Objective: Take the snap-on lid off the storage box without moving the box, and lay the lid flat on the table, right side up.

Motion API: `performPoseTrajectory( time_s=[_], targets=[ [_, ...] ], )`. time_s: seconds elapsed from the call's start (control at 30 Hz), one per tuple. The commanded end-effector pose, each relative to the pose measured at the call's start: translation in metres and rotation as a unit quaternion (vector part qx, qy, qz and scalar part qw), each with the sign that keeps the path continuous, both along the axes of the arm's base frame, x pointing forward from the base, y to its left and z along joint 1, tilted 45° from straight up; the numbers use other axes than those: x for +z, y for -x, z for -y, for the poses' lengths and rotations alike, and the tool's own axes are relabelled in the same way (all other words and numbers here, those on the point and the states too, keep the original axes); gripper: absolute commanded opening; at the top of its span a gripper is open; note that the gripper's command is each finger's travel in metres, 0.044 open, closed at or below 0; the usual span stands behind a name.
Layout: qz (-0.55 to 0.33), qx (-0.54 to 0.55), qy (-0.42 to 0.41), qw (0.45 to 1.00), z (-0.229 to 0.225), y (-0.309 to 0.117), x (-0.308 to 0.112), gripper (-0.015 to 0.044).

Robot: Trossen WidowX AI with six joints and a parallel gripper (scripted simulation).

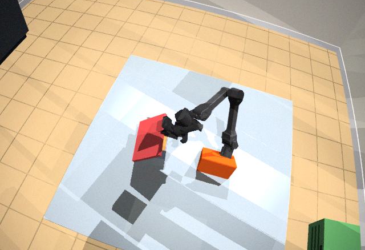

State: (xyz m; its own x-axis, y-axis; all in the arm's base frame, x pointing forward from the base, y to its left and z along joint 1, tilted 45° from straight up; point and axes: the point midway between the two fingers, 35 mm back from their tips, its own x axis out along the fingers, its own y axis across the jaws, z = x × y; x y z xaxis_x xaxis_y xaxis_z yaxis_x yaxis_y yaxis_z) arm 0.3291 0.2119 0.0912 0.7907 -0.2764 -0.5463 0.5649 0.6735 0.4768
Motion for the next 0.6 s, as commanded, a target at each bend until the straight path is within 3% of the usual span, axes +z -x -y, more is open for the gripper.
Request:
performPoseTrajectory(
  time_s=[0.0,0.57],
  targets=[
    [0.003,0.001,-0.001,1.000,-0.008,0.003,-0.005,0.0000],
    [0.002,0.001,-0.002,1.000,-0.030,0.015,-0.027,0.0000]
  ],
)
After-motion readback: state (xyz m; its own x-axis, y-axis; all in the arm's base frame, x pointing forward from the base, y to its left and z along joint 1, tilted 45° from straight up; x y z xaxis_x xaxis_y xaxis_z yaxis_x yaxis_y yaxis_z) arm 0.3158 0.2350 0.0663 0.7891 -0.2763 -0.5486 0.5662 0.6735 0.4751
